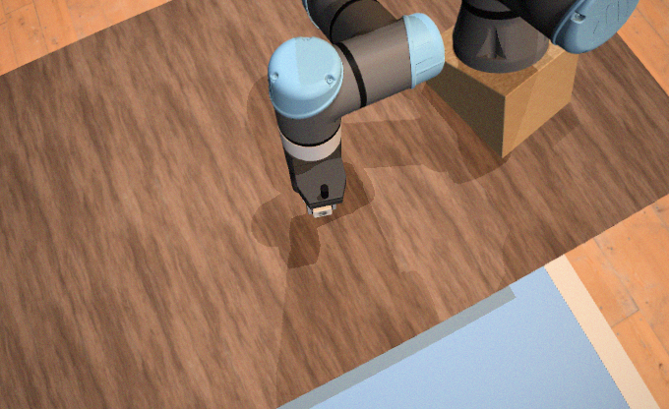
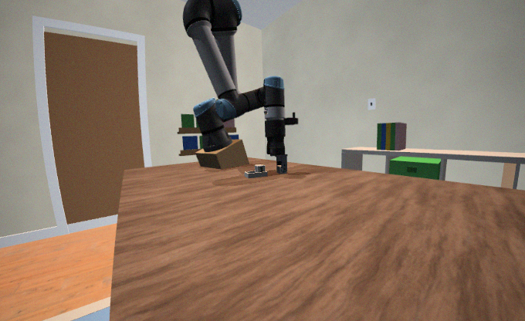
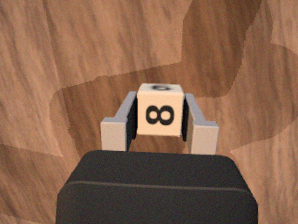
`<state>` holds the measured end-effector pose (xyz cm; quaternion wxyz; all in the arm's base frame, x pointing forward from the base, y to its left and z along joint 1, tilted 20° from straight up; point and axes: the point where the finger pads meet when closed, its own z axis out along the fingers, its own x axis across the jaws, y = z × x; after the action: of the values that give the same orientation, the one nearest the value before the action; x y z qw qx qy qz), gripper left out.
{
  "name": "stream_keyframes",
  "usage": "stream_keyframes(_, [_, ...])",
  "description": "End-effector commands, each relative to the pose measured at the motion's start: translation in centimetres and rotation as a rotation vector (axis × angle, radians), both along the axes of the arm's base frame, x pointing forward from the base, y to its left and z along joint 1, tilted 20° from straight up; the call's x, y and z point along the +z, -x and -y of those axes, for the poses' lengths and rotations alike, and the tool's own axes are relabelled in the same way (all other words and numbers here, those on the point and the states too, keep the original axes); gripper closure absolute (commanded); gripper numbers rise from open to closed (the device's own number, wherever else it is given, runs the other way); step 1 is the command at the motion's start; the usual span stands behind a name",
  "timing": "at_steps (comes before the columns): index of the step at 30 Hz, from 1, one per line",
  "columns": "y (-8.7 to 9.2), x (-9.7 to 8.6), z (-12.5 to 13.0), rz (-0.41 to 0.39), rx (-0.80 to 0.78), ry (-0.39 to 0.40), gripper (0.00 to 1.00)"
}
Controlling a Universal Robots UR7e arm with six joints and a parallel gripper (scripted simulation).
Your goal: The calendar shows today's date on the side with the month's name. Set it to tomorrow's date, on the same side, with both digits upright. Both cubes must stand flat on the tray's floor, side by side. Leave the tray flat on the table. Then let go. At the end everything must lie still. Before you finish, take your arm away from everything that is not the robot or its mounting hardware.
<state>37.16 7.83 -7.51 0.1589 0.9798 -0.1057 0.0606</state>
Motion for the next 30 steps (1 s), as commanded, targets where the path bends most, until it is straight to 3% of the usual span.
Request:
stream_keyframes(1, [0.2,0.0,0.0,-0.002,0.000,-0.001,0.43])
stream_keyframes(22, [0.1,0.0,0.0,-0.001,0.000,-0.001,0.43])
stream_keyframes(30, [0.0,1.1,-0.4,0.004,0.001,-0.001,0.43])
